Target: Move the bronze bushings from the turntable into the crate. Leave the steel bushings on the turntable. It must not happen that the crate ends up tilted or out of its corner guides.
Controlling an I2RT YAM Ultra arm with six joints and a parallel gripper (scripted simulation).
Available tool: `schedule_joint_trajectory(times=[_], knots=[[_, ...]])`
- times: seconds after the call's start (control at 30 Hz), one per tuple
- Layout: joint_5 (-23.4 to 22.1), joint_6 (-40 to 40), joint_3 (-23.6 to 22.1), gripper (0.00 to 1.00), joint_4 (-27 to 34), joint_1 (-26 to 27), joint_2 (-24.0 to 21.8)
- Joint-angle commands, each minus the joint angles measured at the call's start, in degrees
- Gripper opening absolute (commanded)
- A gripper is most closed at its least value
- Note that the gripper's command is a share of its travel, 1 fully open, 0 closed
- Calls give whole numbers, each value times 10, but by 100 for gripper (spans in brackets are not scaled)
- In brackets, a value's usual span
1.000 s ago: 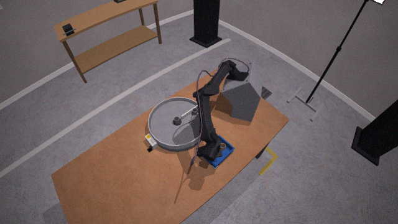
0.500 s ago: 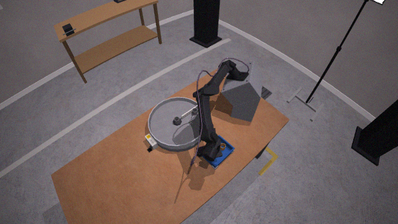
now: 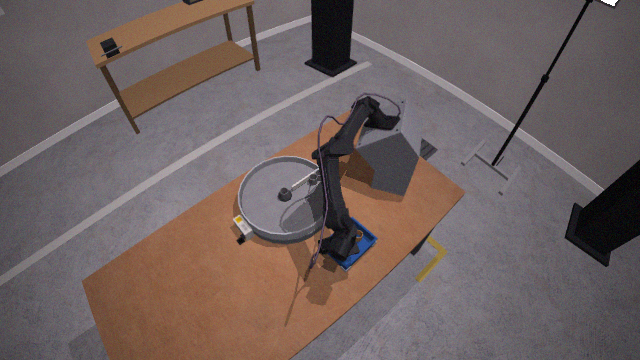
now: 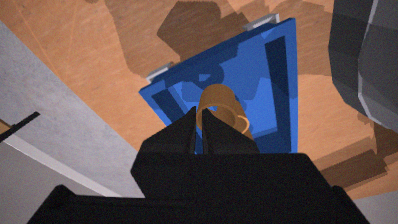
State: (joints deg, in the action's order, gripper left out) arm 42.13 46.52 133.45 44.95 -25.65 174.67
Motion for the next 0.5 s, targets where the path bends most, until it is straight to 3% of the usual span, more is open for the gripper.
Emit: schedule_joint_trajectory(times=[0.0,0.47], knots=[[4,-14,21,0,-17,-9,3],[0,-29,32,0,-30,-2,20]])
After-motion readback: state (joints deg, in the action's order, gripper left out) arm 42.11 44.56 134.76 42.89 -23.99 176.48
